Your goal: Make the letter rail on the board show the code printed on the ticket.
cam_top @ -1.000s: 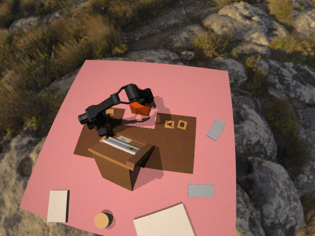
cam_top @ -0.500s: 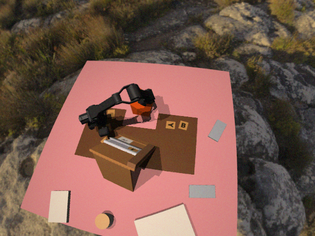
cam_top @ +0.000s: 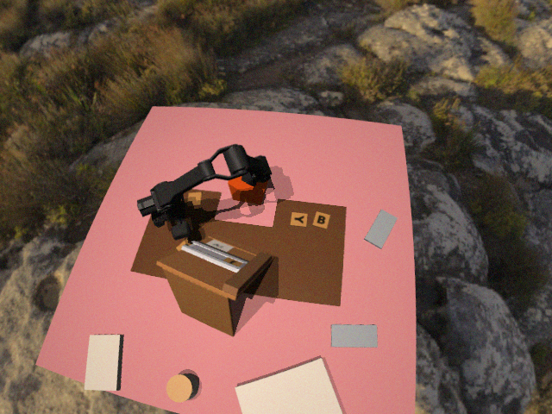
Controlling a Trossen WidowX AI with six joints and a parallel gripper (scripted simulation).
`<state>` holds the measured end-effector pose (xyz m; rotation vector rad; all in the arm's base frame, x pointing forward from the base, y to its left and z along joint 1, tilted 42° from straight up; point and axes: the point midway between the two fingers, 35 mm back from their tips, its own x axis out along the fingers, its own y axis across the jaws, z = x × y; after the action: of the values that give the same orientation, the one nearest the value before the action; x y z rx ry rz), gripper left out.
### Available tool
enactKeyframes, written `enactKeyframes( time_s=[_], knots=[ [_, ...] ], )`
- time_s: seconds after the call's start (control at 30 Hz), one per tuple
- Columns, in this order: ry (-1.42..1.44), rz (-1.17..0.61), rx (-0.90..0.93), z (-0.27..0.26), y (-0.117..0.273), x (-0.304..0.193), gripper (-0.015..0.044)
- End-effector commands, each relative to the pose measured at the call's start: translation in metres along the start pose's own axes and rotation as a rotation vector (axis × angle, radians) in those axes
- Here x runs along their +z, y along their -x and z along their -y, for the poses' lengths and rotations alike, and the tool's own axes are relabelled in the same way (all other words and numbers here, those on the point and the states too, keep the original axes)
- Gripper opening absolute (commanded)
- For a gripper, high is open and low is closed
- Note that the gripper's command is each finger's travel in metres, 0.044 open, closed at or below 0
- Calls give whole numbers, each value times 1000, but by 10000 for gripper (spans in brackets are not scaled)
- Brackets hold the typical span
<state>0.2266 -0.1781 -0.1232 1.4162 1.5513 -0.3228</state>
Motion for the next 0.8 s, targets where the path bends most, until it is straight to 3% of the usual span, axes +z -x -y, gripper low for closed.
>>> enactKeyframes(
  time_s=[0.0,0.77],
  knots=[
    [77,86,64,-8,8,9,0],
    [593,599,314,-56,80,39,0]
  ],
)
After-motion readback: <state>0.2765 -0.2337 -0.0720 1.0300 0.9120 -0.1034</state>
